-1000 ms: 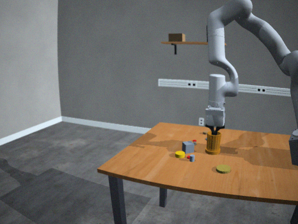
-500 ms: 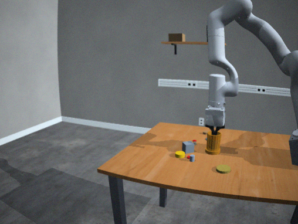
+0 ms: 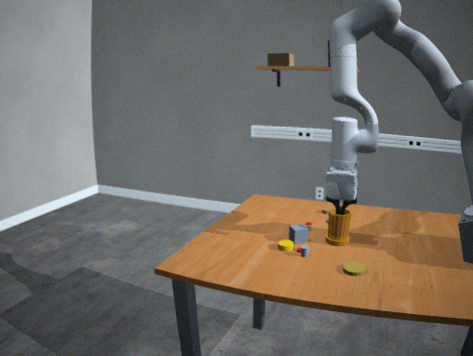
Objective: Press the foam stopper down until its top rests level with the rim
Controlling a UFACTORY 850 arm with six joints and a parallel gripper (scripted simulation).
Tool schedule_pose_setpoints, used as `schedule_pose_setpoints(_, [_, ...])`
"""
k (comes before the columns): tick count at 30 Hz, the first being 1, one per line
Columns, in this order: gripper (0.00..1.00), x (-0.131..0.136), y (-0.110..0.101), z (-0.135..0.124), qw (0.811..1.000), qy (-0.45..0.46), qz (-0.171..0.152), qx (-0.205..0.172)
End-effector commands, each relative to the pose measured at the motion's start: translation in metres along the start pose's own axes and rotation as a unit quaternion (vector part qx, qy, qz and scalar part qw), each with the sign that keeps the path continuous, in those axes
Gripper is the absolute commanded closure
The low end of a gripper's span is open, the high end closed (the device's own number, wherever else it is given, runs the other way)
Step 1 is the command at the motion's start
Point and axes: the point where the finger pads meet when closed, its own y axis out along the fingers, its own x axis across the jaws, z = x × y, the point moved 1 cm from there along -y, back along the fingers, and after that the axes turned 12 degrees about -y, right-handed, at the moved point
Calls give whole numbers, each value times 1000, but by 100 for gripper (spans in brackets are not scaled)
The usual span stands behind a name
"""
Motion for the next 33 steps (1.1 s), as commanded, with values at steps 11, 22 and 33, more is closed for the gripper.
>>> schedule_pose_setpoints(11, [100, 1, -5, 0, 1000, 0, 0, 0])
schedule_pose_setpoints(22, [100, 1, -10, 0, 1000, 0, 0, 0])
schedule_pose_setpoints(33, [100, 1, -16, 0, 1000, 0, 0, 0])
